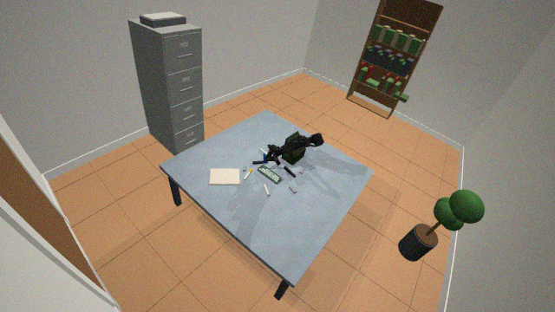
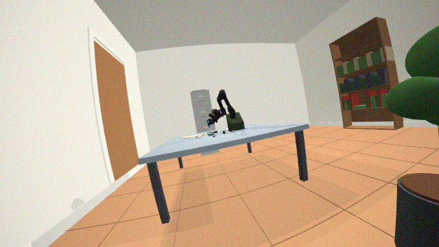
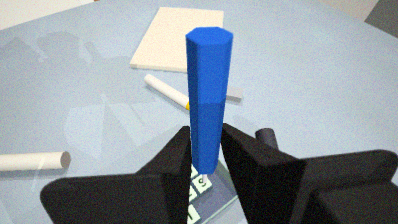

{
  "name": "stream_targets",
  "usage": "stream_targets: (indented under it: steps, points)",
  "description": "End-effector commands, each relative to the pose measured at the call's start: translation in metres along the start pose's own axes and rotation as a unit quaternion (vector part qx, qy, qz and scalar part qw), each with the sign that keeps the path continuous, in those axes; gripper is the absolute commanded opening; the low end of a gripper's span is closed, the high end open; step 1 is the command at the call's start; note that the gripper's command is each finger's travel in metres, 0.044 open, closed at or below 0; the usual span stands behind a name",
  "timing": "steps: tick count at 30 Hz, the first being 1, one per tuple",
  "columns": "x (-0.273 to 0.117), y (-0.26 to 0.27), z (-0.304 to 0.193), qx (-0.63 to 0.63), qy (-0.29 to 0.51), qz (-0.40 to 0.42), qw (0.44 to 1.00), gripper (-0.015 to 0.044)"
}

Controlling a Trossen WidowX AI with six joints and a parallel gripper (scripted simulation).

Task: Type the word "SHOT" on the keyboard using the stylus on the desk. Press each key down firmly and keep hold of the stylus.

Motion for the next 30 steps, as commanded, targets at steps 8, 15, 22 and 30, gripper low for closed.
stream_targets:
  steps: [8,15,22,30]
  points:
    - [0.019,-0.001,-0.016,0.002,0.000,-0.001,1.000,0.0000]
    - [0.023,-0.001,-0.020,0.002,0.000,-0.001,1.000,0.0000]
    - [0.023,-0.001,-0.020,0.002,0.000,-0.001,1.000,0.0000]
    - [0.025,-0.001,-0.018,0.002,0.000,-0.001,1.000,0.0081]
Point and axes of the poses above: the point midway between the two fingers, 35 mm back from their tips, its own x axis out along the fingers, its own y axis across the jaws, z = x × y, the point moved 5 cm from there along -x, back along the fingers
